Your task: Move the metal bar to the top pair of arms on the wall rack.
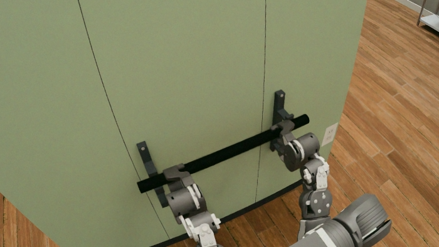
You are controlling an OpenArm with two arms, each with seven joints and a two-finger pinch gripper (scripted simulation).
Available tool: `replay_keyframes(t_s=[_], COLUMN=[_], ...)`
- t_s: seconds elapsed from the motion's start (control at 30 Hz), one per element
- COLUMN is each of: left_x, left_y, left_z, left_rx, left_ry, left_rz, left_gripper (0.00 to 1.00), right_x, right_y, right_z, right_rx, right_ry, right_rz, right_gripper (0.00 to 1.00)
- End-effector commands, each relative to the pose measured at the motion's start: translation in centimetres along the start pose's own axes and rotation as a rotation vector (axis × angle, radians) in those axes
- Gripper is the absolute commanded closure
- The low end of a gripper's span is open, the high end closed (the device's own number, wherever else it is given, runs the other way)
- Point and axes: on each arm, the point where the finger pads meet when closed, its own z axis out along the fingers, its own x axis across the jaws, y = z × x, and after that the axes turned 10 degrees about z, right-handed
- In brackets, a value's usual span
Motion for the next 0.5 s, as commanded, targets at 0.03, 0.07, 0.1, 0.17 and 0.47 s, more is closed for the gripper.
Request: replay_keyframes(t_s=[0.03,0.07,0.1,0.17,0.47], left_x=[1.26,1.34,1.42,1.50,2.14], left_y=[-0.24,-0.26,-0.27,-0.29,-0.40], left_z=[-0.16,-0.16,-0.17,-0.17,-0.20], left_rx=[0.008,0.008,0.008,0.008,0.008], left_ry=[0.037,0.037,0.037,0.037,0.037], left_rz=[0.000,0.000,0.000,0.000,0.000], left_gripper=[1.00,1.00,1.00,1.00,1.00], right_x=[-1.21,-1.29,-1.37,-1.46,-2.10], right_y=[0.14,0.16,0.17,0.19,0.30], right_z=[-0.13,-0.13,-0.14,-0.14,-0.17], right_rx=[-0.004,-0.004,-0.004,-0.004,-0.004], right_ry=[-0.035,-0.035,-0.035,-0.035,-0.035], right_rz=[-0.003,-0.003,-0.003,-0.003,-0.003], right_gripper=[1.00,1.00,1.00,1.00,1.00])
